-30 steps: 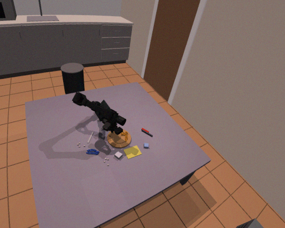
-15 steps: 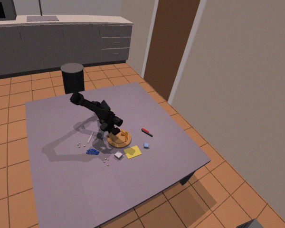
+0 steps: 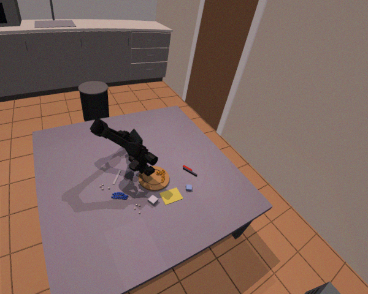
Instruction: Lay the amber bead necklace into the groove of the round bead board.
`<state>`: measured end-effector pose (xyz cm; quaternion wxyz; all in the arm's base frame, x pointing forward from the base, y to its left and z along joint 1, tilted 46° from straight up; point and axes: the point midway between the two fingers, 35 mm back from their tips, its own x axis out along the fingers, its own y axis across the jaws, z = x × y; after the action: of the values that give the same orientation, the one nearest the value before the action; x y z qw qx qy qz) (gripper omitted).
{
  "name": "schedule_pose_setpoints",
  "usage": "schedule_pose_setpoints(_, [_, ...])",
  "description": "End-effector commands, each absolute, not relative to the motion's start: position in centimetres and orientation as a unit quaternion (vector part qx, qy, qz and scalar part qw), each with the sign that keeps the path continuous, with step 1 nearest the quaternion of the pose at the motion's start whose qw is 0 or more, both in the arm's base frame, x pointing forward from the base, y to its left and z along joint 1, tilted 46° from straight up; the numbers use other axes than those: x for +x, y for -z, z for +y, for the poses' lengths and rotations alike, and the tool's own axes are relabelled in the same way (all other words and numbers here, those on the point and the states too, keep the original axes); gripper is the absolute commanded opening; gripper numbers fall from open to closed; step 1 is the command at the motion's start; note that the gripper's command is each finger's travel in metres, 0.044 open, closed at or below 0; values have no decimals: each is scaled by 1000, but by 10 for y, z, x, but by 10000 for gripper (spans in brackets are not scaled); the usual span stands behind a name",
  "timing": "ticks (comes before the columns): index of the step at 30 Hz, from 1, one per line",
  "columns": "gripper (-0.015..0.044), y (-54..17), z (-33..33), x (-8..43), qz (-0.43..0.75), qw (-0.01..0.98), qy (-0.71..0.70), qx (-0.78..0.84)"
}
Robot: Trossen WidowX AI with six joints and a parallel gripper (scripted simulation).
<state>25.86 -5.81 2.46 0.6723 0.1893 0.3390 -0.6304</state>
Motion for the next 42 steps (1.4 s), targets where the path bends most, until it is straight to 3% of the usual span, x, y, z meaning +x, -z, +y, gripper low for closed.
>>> schedule_pose_setpoints(1, [131, -25, -58, 259, 339, 672, 631, 190])
schedule_pose_setpoints(13, [440, -33, -50, 259, 340, 672, 630, 187])
schedule_pose_setpoints(26, [440, -39, -44, 257, 341, 673, 630, 185])
schedule_pose_setpoints(33, [256, -21, -15, 282, 369, 680, 613, 159])
schedule_pose_setpoints(42, [250, 19, 35, 310, 411, 690, 585, 113])
